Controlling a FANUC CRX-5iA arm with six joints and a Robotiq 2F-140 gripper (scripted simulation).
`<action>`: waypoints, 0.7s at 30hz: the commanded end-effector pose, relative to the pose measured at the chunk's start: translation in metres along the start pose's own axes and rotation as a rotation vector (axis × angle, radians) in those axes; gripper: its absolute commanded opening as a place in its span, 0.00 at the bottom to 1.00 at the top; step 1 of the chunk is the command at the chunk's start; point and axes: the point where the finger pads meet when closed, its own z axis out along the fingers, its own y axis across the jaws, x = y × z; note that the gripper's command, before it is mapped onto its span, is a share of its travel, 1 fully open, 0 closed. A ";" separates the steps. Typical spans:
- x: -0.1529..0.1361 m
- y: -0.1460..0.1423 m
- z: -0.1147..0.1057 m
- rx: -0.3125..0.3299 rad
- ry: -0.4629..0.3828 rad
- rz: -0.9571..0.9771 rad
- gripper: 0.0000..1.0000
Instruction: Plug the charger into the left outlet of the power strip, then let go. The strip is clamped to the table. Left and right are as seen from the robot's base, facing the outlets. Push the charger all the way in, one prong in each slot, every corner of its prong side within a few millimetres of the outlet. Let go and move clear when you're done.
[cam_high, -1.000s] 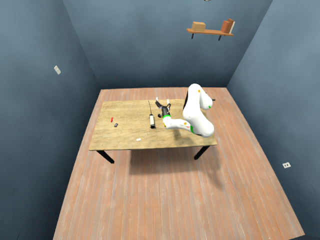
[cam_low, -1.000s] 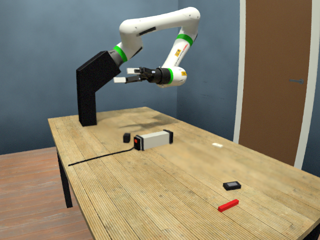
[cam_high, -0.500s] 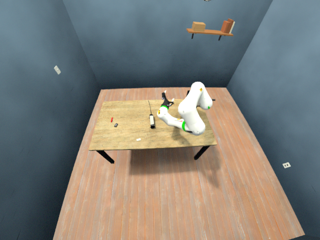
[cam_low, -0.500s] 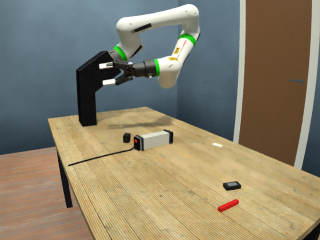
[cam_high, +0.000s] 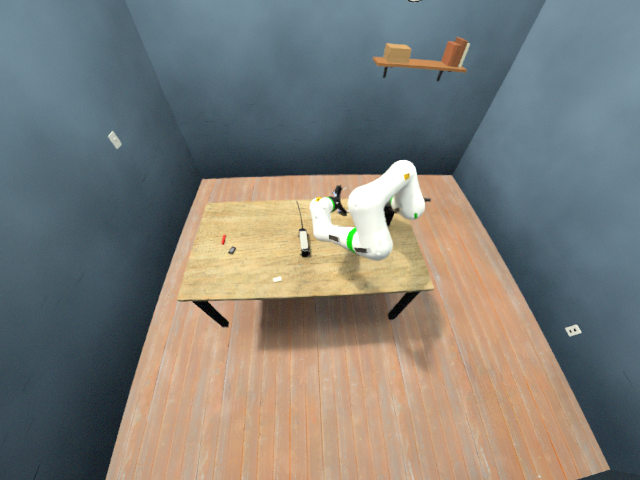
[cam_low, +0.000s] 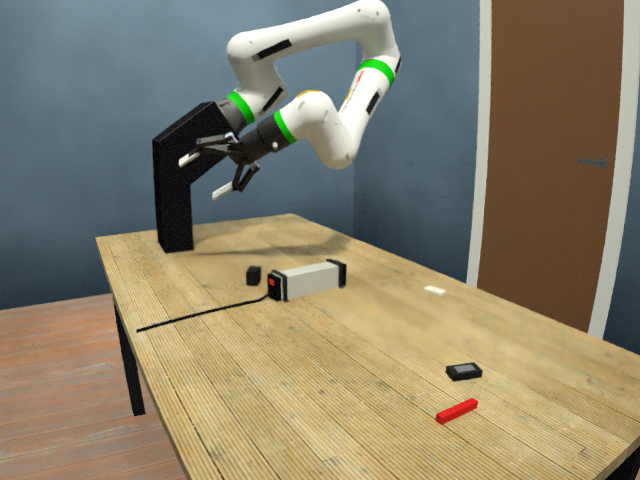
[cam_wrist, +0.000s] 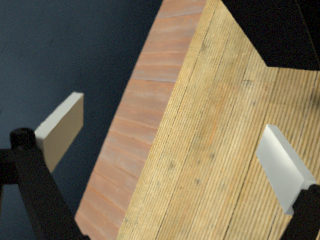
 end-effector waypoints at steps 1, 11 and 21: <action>-0.014 0.035 0.016 -0.232 -0.018 0.117 1.00; -0.088 0.097 -0.005 -0.611 -0.149 0.317 1.00; -0.158 0.115 -0.049 -0.864 -0.278 0.443 1.00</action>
